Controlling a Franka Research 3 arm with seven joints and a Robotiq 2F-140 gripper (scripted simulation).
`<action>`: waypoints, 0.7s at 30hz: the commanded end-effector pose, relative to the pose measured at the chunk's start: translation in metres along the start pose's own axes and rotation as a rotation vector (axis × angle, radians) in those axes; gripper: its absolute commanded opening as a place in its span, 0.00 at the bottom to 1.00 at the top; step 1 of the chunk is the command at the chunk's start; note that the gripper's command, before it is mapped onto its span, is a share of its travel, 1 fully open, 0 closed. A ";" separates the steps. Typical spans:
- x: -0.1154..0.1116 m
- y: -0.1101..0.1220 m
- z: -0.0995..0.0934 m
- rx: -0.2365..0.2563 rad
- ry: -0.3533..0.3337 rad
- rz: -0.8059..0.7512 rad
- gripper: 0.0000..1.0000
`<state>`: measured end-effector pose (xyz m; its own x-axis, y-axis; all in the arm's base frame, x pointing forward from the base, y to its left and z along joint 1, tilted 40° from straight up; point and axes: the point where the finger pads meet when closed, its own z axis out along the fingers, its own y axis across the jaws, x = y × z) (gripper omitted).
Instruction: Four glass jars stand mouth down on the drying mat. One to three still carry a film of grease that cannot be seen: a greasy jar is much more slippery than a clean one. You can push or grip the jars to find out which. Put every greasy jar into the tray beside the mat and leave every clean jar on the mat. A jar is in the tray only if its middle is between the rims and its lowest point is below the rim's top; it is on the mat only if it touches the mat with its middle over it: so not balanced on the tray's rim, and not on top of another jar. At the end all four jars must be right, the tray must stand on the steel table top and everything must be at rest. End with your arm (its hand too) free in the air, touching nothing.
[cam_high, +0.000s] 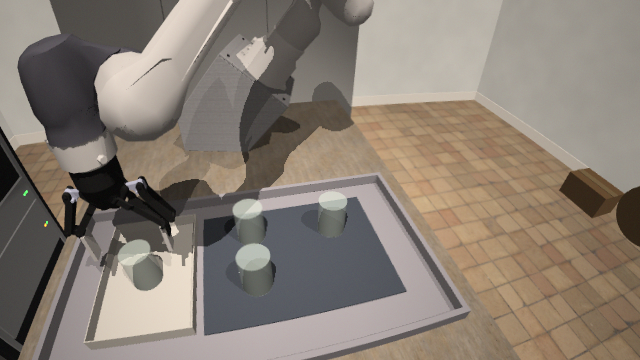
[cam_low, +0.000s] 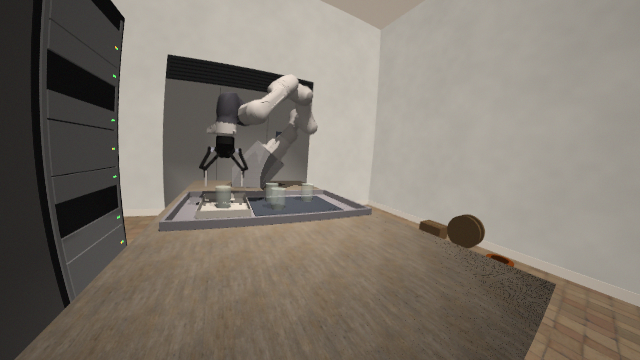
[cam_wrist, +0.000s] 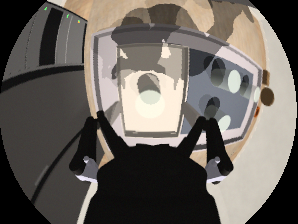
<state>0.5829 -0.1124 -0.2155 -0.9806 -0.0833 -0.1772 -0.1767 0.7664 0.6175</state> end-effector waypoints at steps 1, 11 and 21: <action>0.003 0.001 -0.014 -0.007 0.007 0.002 1.00; 0.003 0.001 -0.045 -0.007 0.007 0.002 1.00; 0.003 0.001 -0.080 -0.007 0.007 0.002 1.00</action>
<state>0.5790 -0.1621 -0.1593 -0.9790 -0.0861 -0.1849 -0.1832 0.7699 0.6113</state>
